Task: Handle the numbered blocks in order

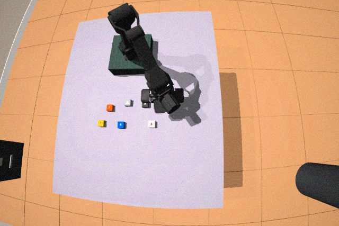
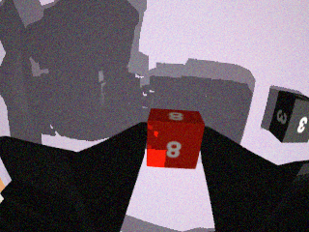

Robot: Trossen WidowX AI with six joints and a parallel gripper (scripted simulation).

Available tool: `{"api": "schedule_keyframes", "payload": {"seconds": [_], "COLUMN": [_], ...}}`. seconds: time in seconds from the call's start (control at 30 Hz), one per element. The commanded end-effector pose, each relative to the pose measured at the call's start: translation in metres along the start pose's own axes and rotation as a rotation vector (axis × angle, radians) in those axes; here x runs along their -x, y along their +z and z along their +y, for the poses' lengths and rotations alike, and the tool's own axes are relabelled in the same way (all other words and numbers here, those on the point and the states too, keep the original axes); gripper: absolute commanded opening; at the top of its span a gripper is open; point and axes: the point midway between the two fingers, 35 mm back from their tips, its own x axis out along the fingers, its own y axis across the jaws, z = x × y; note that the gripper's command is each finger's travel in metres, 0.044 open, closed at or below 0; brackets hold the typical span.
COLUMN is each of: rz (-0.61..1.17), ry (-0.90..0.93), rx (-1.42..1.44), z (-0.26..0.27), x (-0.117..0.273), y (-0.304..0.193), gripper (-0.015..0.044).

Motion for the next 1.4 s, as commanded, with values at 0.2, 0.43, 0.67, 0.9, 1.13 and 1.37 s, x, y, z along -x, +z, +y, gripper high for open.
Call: {"api": "schedule_keyframes", "payload": {"seconds": [0.2, 0.43, 0.67, 0.9, 1.13, 1.37], "rz": [0.002, 0.002, 0.002, 0.001, 0.001, 0.001], "ry": [0.003, 0.003, 0.003, 0.003, 0.003, 0.003], "rx": [-0.005, -0.005, -0.005, -0.005, -0.005, -0.005], "z": [0.000, 0.001, 0.001, 0.000, 0.000, 0.000], "x": [-0.001, 0.033, 0.046, 0.117, 0.117, 0.117], "y": [0.000, 0.000, 0.001, 0.000, 0.000, 0.003], "gripper": [0.0400, 0.0400, 0.0347, 0.0164, 0.0120, 0.0120]}}
